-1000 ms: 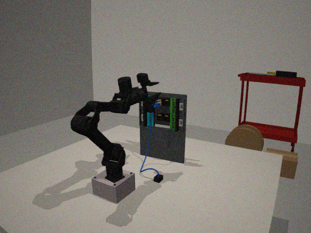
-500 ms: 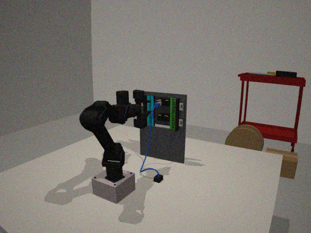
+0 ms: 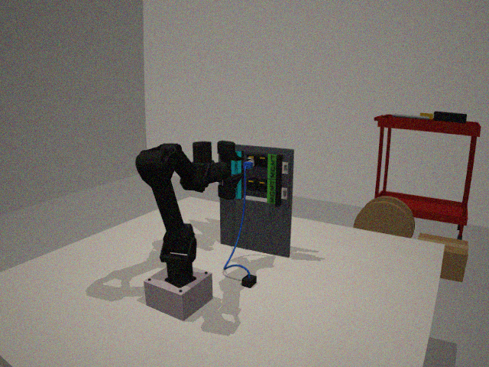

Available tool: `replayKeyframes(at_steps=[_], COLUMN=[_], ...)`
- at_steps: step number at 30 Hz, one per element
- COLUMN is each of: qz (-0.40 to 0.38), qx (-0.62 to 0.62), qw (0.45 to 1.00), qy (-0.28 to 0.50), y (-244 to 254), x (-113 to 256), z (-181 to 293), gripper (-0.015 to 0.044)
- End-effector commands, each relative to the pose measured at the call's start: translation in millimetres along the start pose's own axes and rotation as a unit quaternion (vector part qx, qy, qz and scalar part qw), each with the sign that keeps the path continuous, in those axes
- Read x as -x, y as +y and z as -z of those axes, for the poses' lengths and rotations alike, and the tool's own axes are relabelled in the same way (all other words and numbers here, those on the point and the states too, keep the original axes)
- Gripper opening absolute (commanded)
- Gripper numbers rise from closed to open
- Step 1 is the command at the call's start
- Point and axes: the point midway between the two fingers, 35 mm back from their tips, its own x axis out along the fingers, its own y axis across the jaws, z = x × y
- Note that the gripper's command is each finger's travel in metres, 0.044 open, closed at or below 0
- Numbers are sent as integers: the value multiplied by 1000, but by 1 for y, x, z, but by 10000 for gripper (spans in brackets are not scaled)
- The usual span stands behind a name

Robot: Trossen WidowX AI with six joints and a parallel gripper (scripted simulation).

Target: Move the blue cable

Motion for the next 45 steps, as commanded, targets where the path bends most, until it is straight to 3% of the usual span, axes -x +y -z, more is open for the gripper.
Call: replayKeyframes(at_steps=[1, 36, 45], qz=[2, 3, 2], qx=[-3, -3, -2], qw=[1000, 1000, 1000], qy=[-2, -2, 0], y=[-2, -1, -1], x=[-7, -57, -54], z=[-3, -14, -13], gripper=[239, 239, 179])
